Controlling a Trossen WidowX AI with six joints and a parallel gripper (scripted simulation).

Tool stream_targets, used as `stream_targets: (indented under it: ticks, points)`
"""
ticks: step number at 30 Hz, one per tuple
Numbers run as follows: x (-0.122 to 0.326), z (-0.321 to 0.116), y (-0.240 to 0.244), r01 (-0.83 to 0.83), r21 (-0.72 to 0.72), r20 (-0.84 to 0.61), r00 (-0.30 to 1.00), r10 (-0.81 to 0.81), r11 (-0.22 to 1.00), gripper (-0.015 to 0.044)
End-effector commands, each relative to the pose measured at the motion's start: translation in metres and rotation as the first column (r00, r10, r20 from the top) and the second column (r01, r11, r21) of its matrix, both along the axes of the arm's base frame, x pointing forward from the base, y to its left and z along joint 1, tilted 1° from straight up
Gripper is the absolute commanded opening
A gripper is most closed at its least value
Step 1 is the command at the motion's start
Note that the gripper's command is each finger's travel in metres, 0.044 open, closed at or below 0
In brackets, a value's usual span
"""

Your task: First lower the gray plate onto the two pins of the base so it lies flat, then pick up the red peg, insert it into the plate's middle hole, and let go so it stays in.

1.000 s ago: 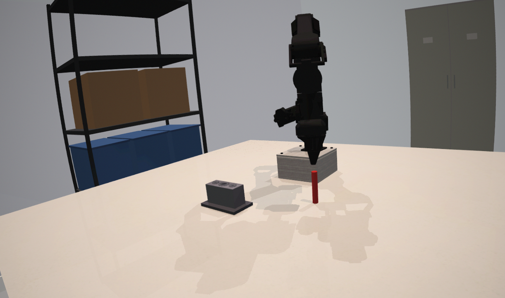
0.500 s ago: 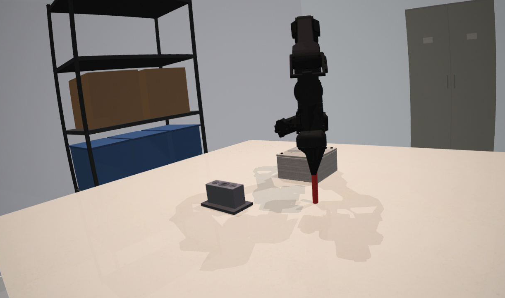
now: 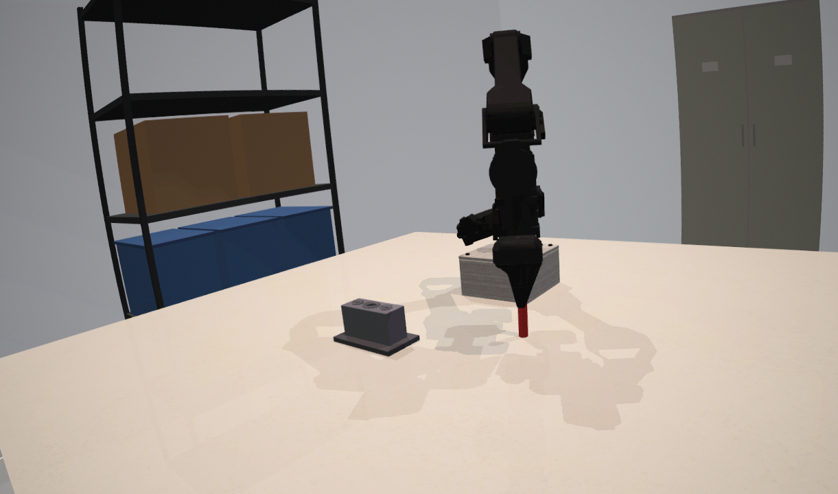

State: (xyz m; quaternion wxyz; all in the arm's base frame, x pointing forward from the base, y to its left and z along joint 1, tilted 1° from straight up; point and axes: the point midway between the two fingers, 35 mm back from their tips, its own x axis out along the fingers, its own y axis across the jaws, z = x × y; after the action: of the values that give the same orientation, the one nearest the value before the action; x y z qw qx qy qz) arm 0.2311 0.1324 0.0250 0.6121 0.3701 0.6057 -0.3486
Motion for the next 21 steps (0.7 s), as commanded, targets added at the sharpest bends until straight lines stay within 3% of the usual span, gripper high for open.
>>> stream_targets:
  ticks: [1,10,21]
  points:
    - [-0.001,-0.009,0.000,0.005,0.000,-0.004,1.000,-0.005,1.000,0.0440]
    - [-0.002,-0.021,0.000,0.005,0.000,-0.004,1.000,-0.005,1.000,0.0440]
    - [-0.002,-0.021,0.000,0.005,0.000,-0.004,1.000,-0.005,1.000,0.0151]
